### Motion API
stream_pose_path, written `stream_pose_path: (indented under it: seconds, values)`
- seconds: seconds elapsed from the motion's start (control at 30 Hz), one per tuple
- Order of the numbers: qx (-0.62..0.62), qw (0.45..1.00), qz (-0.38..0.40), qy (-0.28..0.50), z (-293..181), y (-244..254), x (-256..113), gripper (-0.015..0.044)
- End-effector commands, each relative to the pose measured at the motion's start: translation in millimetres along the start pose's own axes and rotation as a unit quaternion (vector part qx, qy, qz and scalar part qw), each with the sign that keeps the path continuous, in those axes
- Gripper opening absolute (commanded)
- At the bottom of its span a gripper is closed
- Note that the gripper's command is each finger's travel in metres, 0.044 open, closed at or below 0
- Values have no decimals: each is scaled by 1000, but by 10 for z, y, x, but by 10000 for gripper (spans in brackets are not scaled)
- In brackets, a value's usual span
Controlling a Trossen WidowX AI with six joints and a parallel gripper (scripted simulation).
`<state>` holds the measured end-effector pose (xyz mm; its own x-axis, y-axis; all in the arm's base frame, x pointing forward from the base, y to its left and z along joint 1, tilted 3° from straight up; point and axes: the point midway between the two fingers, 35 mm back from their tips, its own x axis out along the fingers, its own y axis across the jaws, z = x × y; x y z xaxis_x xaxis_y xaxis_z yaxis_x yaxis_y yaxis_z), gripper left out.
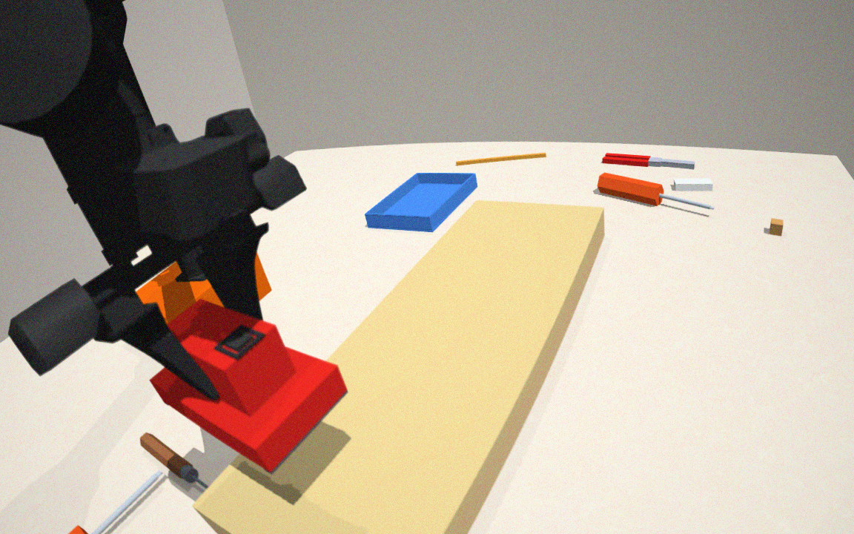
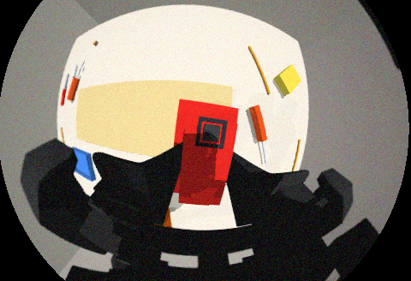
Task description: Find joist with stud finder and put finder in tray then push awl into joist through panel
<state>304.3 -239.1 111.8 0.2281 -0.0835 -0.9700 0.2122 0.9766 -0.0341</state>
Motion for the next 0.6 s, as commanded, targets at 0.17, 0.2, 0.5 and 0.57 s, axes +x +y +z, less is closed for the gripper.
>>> stream_pose_path:
  seconds: [0.17, 0.2, 0.5, 0.57]
  values:
    - [-24, 1000, 5, -7, 250, -25, 77, 0]
    - [-24, 1000, 5, -7, 249, -25, 83, 0]
    - [-24, 1000, 5, -7, 223, -32, 225, 0]
    - [-24, 1000, 5, -7, 215, -34, 261, 0]
